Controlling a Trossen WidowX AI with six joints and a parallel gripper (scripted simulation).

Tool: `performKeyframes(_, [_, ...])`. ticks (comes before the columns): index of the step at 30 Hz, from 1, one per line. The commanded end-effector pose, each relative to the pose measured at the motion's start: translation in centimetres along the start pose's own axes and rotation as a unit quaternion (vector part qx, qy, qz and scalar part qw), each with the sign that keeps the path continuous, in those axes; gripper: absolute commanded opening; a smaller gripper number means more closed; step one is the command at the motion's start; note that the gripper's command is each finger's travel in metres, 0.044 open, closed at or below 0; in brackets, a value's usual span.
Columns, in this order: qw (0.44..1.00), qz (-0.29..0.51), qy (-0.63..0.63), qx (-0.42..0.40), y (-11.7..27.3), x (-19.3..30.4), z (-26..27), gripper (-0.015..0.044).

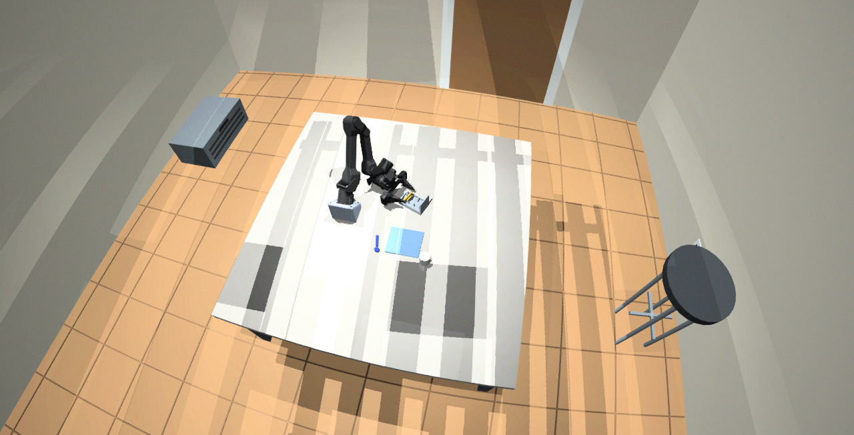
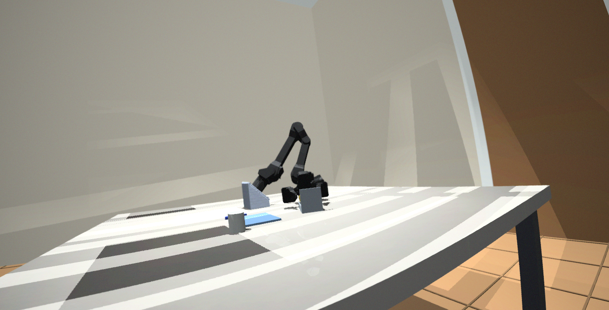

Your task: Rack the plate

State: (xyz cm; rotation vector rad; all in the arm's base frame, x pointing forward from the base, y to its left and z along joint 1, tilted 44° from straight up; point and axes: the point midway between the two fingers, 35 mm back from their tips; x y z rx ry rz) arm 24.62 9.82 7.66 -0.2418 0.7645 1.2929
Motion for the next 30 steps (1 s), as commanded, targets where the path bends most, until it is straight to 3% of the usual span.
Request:
performKeyframes(1, [1.0, 0.0, 0.0, 0.001, 0.0, -0.1, 0.0, 0.04])
performKeyframes(17, [1.0, -0.007, 0.013, 0.002, -0.6, -11.4, 2.2, 0.04])
performKeyframes(30, [0.988, 0.032, 0.132, 0.073, -2.6, -11.8, 0.8, 0.04])
Point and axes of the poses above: the point midway between the two fingers, 35 mm back from their tips, its own y axis back along the fingers, its own z axis across the jaws, x = y × z, and after that the axes turned 5 degrees about -y, right-handed
